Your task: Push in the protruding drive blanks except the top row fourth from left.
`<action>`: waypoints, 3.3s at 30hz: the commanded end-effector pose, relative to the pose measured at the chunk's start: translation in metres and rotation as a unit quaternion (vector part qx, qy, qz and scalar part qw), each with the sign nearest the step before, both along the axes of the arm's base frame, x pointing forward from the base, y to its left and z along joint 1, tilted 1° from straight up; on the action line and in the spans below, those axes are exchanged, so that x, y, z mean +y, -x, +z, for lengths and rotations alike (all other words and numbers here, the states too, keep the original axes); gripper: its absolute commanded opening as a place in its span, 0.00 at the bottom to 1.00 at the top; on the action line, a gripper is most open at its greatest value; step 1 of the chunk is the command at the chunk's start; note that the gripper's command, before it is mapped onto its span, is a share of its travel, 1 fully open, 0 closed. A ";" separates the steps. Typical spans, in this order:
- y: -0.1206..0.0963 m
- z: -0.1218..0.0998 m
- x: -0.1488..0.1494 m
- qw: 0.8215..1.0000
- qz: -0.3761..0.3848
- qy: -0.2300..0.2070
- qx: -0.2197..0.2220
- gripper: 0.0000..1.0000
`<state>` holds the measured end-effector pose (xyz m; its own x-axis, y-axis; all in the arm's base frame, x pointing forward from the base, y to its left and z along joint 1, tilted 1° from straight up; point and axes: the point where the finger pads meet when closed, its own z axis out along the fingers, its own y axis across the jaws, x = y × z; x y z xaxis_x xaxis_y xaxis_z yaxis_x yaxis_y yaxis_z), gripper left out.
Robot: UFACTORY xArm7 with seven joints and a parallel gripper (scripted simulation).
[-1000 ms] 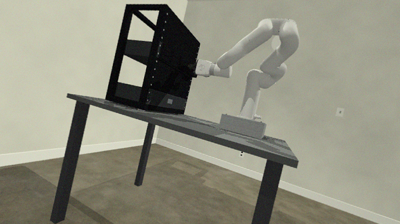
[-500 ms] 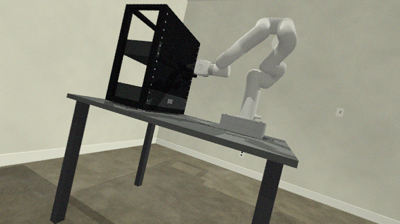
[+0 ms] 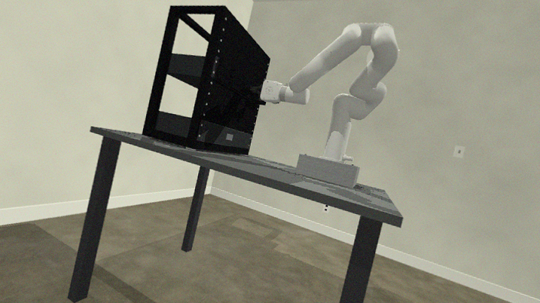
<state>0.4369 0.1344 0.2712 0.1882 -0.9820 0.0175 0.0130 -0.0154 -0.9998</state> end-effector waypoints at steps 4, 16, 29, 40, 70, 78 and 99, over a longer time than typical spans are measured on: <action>-0.001 0.001 0.001 1.000 0.000 0.000 -0.001 0.00; -0.004 0.001 0.001 1.000 0.000 0.000 -0.001 0.00; -0.006 0.001 0.001 1.000 0.000 0.000 -0.001 0.00; -0.007 0.001 0.002 1.000 0.000 0.000 -0.001 0.00; -0.013 0.001 0.003 1.000 0.000 0.000 -0.001 0.00; -0.015 0.001 0.003 1.000 0.000 0.000 -0.001 0.00; -0.013 0.001 0.003 1.000 0.000 0.000 -0.001 0.00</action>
<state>0.4502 0.1368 0.2710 0.1890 -0.9818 0.0196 0.0141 -0.0173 -0.9998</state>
